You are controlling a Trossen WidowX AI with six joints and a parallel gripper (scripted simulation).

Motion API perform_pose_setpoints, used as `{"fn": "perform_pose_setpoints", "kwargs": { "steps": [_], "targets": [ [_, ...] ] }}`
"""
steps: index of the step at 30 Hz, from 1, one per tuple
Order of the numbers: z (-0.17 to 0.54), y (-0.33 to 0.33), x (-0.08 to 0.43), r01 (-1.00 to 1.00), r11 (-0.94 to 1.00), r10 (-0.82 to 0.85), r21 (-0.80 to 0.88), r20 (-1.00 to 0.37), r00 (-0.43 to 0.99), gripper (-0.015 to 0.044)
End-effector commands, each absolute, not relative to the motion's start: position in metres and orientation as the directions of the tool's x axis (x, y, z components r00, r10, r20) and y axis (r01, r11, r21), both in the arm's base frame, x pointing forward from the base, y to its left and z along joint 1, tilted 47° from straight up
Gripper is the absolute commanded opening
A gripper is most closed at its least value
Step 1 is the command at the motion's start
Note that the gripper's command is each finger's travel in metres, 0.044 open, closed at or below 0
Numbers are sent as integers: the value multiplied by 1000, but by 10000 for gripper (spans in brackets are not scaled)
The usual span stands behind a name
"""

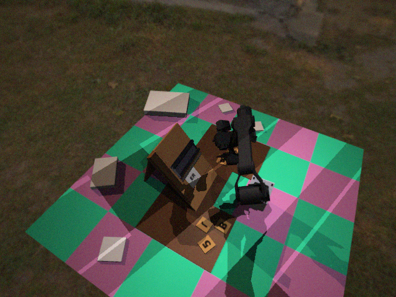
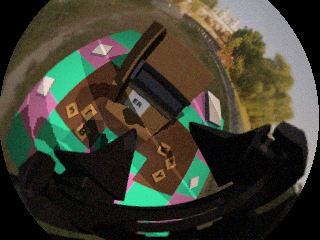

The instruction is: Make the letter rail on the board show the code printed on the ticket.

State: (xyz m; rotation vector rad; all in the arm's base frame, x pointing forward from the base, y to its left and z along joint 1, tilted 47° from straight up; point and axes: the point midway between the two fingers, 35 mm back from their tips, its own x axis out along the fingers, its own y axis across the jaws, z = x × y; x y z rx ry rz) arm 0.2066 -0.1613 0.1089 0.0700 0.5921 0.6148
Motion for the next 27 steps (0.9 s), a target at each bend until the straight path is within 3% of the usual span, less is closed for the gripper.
{"fn": "perform_pose_setpoints", "kwargs": {
  "steps": [1,6,13,20,27],
  "targets": [
    [49,-183,214,-33,700,613,713,-577,540,340],
    [15,-189,216,284,541,637,791,-606,476,340],
    [-25,-192,215,618,317,659,720,-635,402,340],
    [-66,-191,209,860,78,679,504,-659,325,340],
    [-110,-190,202,970,-162,694,181,-678,242,340]
  ]
}}
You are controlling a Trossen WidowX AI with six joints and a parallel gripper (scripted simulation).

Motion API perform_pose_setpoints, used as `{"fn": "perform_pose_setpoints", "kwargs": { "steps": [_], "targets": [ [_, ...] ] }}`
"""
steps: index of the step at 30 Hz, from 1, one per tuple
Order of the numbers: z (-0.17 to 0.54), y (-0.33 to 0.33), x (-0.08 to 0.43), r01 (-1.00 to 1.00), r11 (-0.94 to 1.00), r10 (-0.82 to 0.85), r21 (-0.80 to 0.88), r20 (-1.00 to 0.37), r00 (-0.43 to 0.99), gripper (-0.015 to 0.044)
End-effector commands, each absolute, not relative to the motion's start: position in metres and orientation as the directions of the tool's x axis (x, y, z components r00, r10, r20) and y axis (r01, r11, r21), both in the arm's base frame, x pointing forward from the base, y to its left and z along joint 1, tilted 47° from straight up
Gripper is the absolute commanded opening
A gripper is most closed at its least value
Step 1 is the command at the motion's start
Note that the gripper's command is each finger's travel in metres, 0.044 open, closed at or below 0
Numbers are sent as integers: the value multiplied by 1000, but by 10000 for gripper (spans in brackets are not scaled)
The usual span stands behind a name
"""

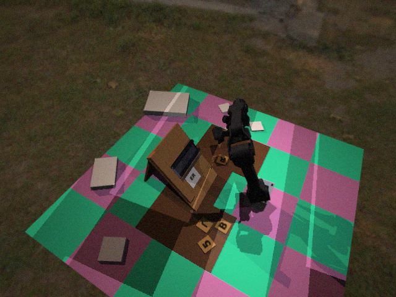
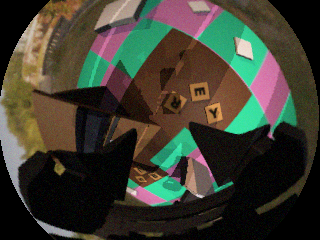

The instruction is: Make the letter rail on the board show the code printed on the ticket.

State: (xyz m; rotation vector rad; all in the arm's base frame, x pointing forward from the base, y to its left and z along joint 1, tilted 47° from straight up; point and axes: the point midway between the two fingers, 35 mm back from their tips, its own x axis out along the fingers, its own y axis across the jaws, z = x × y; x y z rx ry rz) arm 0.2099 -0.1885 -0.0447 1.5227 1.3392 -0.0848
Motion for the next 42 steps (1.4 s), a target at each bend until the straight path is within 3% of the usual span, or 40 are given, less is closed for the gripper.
{"fn": "perform_pose_setpoints", "kwargs": {
  "steps": [1,7,14,42],
  "targets": [
    [-116,-189,202,972,-194,696,131,-680,231,340],
    [-154,-186,196,914,-371,704,-167,-692,159,340],
    [-197,-174,184,685,-545,709,-484,-702,69,340],
    [-222,-149,189,674,-550,710,-494,-701,66,340]
  ]
}}
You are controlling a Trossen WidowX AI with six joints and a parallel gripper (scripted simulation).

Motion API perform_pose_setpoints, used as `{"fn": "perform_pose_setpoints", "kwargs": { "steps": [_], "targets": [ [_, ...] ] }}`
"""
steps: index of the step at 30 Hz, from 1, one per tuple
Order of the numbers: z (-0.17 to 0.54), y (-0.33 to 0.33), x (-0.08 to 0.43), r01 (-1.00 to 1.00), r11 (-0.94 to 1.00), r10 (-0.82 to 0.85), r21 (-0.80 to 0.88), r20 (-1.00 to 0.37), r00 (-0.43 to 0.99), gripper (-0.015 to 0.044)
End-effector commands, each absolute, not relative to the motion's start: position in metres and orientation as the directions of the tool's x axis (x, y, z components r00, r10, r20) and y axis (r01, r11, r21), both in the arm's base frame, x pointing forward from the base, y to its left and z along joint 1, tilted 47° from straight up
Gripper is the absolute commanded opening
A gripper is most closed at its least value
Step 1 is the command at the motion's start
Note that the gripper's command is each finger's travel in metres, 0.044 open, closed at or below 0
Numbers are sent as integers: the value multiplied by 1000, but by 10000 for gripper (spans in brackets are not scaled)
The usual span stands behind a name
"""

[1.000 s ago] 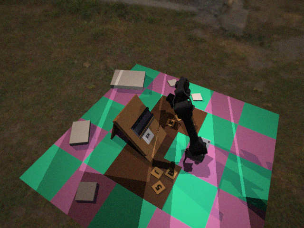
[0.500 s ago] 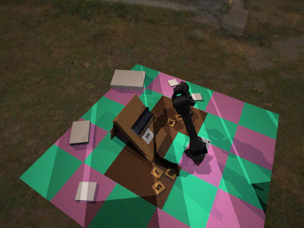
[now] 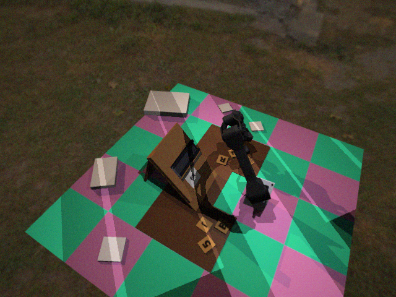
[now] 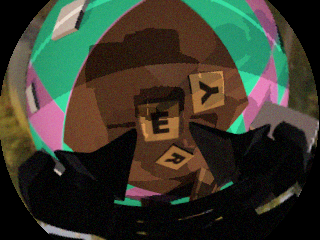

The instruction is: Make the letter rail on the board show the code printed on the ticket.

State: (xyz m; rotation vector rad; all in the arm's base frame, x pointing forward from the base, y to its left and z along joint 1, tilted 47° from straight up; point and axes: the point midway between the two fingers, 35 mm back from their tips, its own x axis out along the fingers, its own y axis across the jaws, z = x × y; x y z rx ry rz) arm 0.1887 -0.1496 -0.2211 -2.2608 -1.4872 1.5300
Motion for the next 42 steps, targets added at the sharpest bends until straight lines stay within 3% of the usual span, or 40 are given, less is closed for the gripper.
{"fn": "perform_pose_setpoints", "kwargs": {
  "steps": [1,25,27,38,42],
  "targets": [
    [-223,-150,189,674,-550,710,-494,-701,66,340],
    [-236,-135,190,674,-549,711,-494,-700,67,340],
    [-236,-135,190,674,-549,711,-494,-700,67,287],
    [-236,-135,190,674,-549,711,-494,-700,67,214],
    [-233,-139,190,674,-550,711,-494,-700,67,109]
  ]
}}
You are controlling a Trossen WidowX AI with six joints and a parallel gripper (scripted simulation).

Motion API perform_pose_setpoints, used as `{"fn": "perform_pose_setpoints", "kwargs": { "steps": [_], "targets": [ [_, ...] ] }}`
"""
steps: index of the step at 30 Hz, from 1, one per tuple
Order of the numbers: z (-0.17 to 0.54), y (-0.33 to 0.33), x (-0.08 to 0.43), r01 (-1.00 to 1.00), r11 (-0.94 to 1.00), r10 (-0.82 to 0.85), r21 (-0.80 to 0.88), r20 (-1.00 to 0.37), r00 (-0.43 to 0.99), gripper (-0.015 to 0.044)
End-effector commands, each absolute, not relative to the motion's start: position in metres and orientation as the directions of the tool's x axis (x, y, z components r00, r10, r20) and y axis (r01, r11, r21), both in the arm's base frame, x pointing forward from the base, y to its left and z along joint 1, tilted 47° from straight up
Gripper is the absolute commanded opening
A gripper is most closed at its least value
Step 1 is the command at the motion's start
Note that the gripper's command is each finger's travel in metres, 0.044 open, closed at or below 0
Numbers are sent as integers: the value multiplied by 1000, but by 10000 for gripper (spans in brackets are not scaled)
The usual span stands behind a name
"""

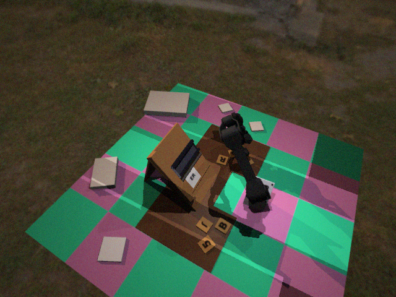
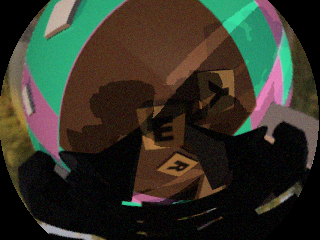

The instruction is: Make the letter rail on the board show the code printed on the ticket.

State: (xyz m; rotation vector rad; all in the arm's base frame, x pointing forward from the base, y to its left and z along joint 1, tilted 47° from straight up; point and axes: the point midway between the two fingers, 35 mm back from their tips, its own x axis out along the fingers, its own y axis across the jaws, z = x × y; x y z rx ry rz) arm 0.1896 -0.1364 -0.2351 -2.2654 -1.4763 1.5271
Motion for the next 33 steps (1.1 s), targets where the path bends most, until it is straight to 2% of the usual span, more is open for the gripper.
{"fn": "perform_pose_setpoints", "kwargs": {
  "steps": [1,4,5,33],
  "targets": [
    [-233,-139,189,674,-550,711,-494,-700,67,83],
    [-232,-140,189,674,-550,711,-494,-700,67,4],
    [-231,-140,189,674,-550,711,-494,-700,67,0],
    [-218,-152,189,674,-550,710,-494,-701,66,0]
  ]
}}
